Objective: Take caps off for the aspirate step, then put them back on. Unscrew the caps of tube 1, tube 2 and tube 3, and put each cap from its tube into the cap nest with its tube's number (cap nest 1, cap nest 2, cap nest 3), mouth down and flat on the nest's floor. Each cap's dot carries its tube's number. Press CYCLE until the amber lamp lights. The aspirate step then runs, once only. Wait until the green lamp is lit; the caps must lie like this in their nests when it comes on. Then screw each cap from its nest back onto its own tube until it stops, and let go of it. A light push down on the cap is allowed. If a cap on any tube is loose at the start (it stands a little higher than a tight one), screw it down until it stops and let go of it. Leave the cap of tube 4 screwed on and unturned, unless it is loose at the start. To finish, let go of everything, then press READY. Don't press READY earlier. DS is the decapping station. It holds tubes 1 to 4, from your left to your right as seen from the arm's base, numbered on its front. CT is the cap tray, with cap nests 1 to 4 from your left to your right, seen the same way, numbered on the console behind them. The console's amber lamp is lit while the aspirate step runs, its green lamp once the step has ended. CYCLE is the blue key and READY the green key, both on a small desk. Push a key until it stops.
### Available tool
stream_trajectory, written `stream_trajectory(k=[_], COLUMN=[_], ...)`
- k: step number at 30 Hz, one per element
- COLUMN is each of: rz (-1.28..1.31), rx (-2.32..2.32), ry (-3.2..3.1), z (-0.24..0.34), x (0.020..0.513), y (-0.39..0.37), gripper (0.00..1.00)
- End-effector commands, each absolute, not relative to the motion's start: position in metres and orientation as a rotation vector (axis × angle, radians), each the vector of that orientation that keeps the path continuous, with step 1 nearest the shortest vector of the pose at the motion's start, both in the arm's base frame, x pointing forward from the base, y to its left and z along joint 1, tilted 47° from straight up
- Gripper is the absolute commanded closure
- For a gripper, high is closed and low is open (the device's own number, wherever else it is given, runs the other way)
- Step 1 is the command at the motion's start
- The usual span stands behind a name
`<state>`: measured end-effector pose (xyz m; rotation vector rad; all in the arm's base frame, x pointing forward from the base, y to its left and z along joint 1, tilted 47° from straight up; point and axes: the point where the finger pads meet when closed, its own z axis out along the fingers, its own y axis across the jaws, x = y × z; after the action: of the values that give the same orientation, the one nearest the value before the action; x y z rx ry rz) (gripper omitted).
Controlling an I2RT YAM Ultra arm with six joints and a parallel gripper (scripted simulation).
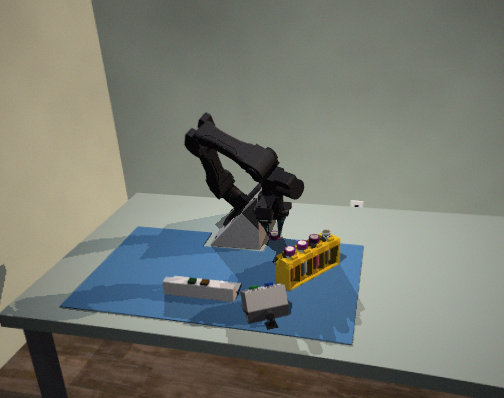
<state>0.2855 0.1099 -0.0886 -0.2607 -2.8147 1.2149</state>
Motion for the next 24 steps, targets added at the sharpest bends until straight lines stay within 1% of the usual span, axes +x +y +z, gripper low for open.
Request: stream_trajectory(k=[1, 13, 15, 19, 24], rz=[1.234, 1.238, 1.238, 1.239, 1.239], rx=[-0.22, -0.219, -0.219, -0.219, -0.219], ry=[-2.854, -2.854, -2.854, -2.854, -2.854], z=[-0.071, -0.01, -0.01, 0.01, 0.01], x=[0.299, 0.348, 0.348, 0.365, 0.365], y=[0.106, 0.043, 0.043, 0.022, 0.022], gripper=[1.0, 1.0, 1.0, 1.0, 1.0])
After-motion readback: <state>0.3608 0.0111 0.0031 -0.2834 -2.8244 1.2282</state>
